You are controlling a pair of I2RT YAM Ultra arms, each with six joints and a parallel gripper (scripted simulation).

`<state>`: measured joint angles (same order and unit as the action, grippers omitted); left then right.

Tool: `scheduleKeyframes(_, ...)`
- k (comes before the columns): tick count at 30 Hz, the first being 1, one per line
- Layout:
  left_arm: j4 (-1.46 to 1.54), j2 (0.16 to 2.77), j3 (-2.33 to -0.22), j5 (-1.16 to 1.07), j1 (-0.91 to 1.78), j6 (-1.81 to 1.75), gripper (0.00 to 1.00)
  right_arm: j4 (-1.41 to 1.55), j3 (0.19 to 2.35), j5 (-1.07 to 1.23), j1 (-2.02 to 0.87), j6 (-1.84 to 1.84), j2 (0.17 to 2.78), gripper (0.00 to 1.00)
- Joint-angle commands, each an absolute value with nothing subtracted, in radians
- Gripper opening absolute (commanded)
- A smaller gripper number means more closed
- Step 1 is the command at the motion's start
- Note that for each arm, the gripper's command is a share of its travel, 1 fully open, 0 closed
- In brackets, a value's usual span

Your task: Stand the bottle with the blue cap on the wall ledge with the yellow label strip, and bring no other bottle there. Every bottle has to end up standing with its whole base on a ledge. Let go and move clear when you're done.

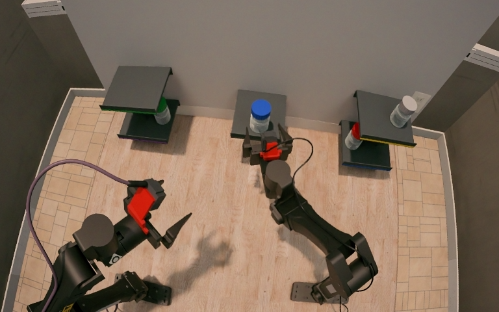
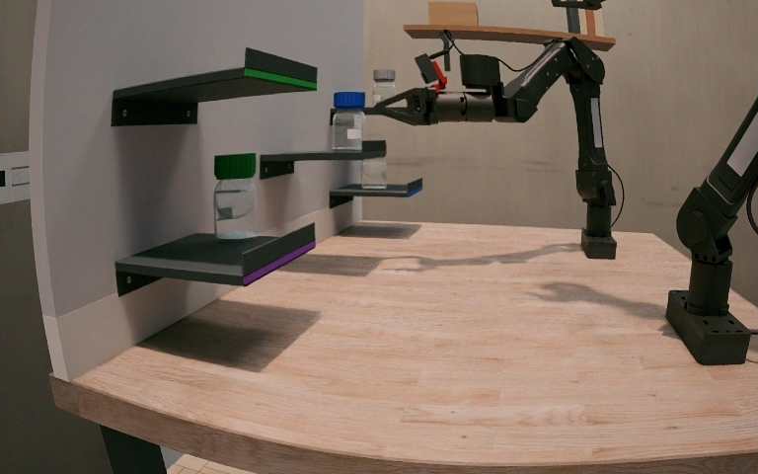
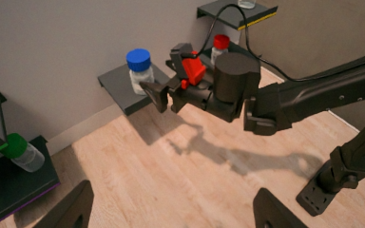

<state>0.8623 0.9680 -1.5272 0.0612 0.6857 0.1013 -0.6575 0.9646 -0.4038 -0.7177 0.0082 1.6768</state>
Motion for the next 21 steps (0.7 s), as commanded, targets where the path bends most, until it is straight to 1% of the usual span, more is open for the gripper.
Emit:
scheduleKeyframes(1, 0.887, 0.961, -1.562, 0.068, 0.693, 0.099, 0.89, -0.704, 0.985, -0.395, -0.707, 0.0, 1.665, 0.94)
scheduleKeyframes(21, 0.887, 0.961, -1.562, 0.068, 0.693, 0.099, 0.89, -0.62, 1.114, -0.362, -0.676, 0.0, 1.731, 0.94)
